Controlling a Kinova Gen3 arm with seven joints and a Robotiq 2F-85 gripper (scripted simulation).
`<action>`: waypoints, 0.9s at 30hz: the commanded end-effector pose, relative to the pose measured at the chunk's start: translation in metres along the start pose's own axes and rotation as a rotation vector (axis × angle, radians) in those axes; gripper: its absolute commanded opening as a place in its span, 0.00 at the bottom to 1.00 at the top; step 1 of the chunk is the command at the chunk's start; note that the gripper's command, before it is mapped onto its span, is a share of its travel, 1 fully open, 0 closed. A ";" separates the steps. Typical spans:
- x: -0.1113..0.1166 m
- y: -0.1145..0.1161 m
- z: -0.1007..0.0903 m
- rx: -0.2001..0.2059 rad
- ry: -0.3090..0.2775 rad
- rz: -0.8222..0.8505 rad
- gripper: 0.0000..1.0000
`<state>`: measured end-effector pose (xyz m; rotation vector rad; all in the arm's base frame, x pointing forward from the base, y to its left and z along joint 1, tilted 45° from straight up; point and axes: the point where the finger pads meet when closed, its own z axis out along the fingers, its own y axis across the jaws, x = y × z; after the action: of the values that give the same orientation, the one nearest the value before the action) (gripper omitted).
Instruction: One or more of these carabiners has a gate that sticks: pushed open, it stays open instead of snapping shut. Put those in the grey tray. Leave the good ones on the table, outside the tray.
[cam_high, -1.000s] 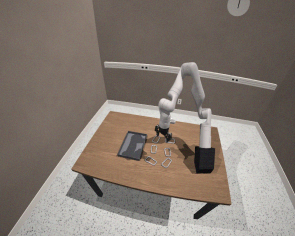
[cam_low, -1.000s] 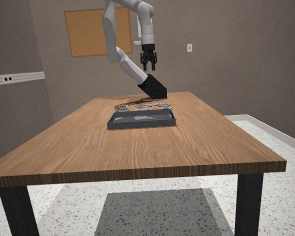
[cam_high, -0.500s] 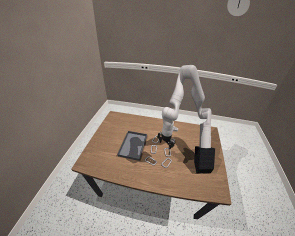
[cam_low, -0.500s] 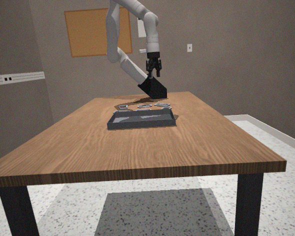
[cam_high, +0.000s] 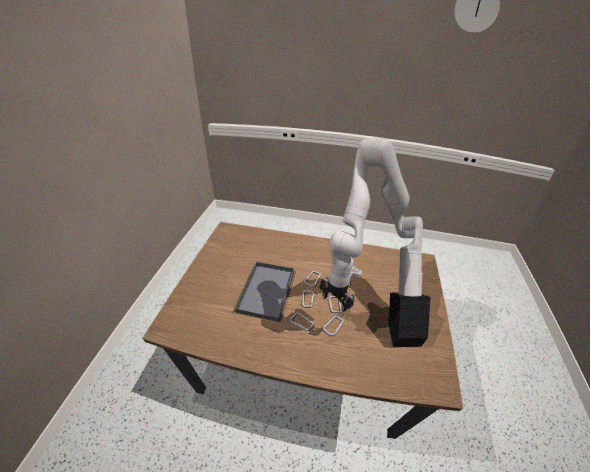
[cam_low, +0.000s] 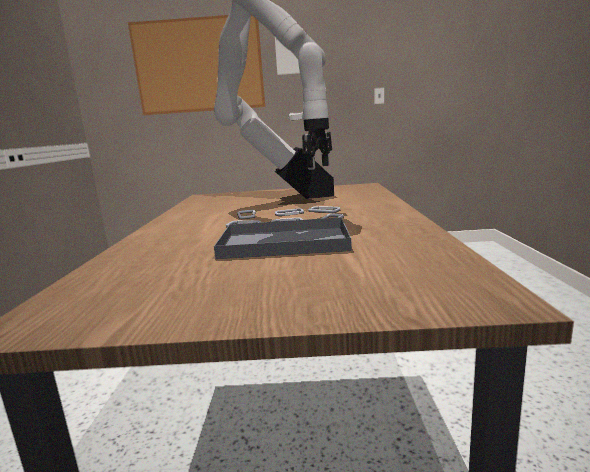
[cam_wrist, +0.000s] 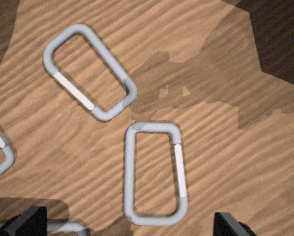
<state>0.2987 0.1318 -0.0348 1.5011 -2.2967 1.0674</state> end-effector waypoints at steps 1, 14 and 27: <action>0.001 0.001 0.003 0.003 0.007 -0.005 1.00; -0.003 0.021 0.025 0.003 0.009 -0.008 1.00; -0.004 0.021 0.055 0.003 0.006 -0.006 1.00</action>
<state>0.2948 0.1136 -0.0802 1.5161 -2.3024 1.0606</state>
